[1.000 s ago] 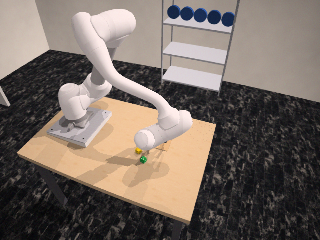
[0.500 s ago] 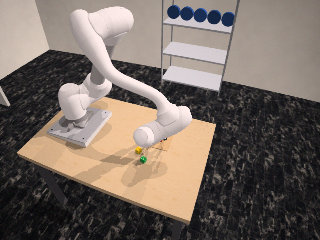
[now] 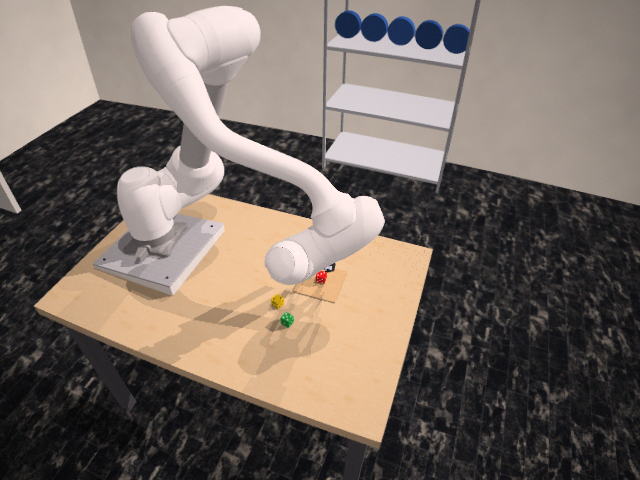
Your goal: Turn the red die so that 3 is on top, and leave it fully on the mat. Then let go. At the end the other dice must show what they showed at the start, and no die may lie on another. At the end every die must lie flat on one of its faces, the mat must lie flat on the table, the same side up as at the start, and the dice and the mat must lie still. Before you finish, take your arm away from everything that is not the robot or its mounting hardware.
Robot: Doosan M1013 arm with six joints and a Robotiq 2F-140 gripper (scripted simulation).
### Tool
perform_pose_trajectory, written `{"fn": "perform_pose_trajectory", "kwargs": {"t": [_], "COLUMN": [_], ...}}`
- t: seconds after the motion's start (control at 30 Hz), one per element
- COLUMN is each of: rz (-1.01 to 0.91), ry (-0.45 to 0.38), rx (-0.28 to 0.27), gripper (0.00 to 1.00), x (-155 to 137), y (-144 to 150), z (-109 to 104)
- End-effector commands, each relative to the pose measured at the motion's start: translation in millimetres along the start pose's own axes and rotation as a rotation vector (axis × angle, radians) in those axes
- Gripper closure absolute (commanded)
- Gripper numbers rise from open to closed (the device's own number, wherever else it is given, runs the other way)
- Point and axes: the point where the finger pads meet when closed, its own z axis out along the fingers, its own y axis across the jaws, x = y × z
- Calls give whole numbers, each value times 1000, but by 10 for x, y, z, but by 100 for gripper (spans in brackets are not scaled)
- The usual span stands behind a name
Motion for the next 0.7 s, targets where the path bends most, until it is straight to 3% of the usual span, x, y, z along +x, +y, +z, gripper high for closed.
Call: {"fn": "perform_pose_trajectory", "kwargs": {"t": [0.0, 0.2, 0.3, 0.37, 0.53, 0.67], "rz": [1, 2, 5, 5, 2, 1], "ry": [4, 20, 92, 92, 244, 266], "rx": [2, -1, -7, -7, -1, 2], "gripper": [60, 60, 60, 60, 60, 60], "x": [-43, -47, -52, -52, -76, -117], "y": [-23, -19, -6, -6, -17, -23], "z": [-78, -75, -58, -58, -69, -71]}}
